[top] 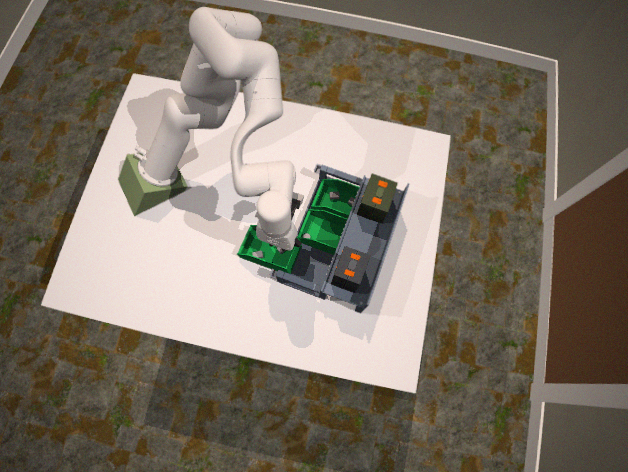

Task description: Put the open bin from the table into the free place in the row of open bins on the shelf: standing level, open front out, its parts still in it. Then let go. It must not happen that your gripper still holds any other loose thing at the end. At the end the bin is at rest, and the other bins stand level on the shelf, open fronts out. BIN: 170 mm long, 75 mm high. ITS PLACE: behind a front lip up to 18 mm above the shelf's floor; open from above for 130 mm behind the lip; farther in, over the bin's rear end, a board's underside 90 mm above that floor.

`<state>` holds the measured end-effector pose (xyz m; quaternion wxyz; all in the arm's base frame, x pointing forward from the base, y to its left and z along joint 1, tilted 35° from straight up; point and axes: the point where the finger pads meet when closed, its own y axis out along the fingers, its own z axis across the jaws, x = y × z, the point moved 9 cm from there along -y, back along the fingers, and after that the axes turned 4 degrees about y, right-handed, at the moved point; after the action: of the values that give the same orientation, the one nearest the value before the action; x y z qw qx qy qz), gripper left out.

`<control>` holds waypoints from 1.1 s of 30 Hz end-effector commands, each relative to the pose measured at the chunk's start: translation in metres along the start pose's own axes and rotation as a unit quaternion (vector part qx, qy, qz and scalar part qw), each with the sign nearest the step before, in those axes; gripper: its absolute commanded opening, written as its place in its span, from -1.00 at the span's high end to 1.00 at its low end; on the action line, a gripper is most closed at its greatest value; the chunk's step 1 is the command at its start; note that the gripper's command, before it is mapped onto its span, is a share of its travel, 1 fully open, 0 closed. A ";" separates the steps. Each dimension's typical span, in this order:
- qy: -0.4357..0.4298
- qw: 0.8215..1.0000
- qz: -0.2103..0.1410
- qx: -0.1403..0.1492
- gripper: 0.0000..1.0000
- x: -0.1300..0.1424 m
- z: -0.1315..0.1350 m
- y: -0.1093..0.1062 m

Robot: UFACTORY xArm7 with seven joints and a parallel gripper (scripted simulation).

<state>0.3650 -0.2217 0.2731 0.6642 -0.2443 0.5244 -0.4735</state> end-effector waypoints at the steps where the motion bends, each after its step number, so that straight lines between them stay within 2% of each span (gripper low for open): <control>1: -0.001 1.000 -0.002 0.003 0.35 0.000 -0.002 -0.002; 5: -0.001 1.000 -0.002 0.003 0.35 0.000 -0.002 -0.002; 10: -0.001 1.000 -0.002 0.003 0.35 0.004 -0.050 0.010; 22: -0.001 1.000 -0.002 0.003 0.35 0.004 -0.050 0.010; 27: -0.001 1.000 -0.002 0.003 0.35 0.007 -0.102 0.022; 33: -0.001 1.000 -0.002 0.003 0.35 0.007 -0.102 0.022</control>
<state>0.2821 -0.2000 0.2176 0.6642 -0.2437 0.5252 -0.4729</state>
